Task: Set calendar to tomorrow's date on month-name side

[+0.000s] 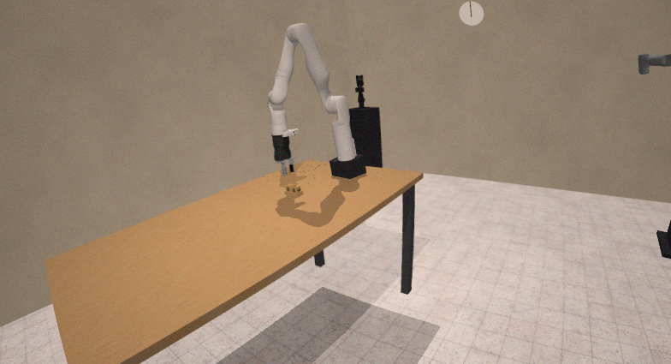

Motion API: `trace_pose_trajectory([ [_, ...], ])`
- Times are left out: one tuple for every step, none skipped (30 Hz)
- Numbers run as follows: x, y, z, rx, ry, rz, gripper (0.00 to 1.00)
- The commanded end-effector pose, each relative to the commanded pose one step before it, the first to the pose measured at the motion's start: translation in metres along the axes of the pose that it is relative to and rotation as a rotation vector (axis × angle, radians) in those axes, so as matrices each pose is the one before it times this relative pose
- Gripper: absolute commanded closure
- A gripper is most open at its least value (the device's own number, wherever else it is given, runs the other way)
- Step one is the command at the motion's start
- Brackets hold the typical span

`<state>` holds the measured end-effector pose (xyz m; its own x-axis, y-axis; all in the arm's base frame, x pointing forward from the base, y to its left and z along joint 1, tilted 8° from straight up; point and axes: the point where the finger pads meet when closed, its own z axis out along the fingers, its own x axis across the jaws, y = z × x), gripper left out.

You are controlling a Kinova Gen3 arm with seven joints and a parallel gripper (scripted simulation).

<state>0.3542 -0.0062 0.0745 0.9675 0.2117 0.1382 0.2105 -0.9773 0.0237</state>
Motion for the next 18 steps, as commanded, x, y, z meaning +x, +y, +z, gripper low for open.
trace_pose_trajectory([
  [-0.00019, 0.00044, 0.00466, -0.00076, 0.00125, 0.0027, 0.1],
  [-0.00002, -0.00003, 0.00118, -0.00004, -0.00003, 0.00001, 0.1],
  [0.0, -0.00004, 0.00125, -0.00004, -0.00002, -0.00001, 0.1],
  [0.0, 0.0, 0.0, 0.0, 0.0, 0.0, 0.1],
  [0.0, 0.0, 0.0, 0.0, 0.0, 0.0, 0.1],
  [-0.0004, -0.00061, 0.00116, 0.00187, -0.00204, -0.00013, 0.1],
  [0.00053, 0.00058, 0.00149, -0.00203, 0.00223, 0.00011, 0.1],
  [-0.00017, -0.00008, 0.00145, 0.00002, -0.00028, 0.00003, 0.1],
  [-0.00001, -0.00005, 0.00147, -0.00005, -0.00003, -0.00001, 0.1],
  [-0.00002, -0.00004, 0.00151, -0.00005, -0.00004, 0.00001, 0.1],
  [-0.00001, -0.00005, 0.00155, -0.00005, -0.00003, 0.0, 0.1],
  [-0.00001, -0.00005, 0.00157, -0.00005, -0.00003, -0.00001, 0.1],
  [-0.00002, -0.00005, 0.00159, -0.00005, -0.00004, 0.00001, 0.1],
  [-0.00001, -0.00005, 0.00161, -0.00005, -0.00003, 0.0, 0.1],
  [-0.00001, -0.00005, 0.00162, -0.00005, -0.00003, -0.00001, 0.1],
  [-0.00002, -0.00005, 0.00162, -0.00005, -0.00004, 0.00001, 0.1],
  [-0.00001, -0.00005, 0.00161, -0.00005, -0.00003, 0.0, 0.1],
  [-0.00001, -0.00005, 0.00159, -0.00005, -0.00003, -0.00001, 0.1],
])
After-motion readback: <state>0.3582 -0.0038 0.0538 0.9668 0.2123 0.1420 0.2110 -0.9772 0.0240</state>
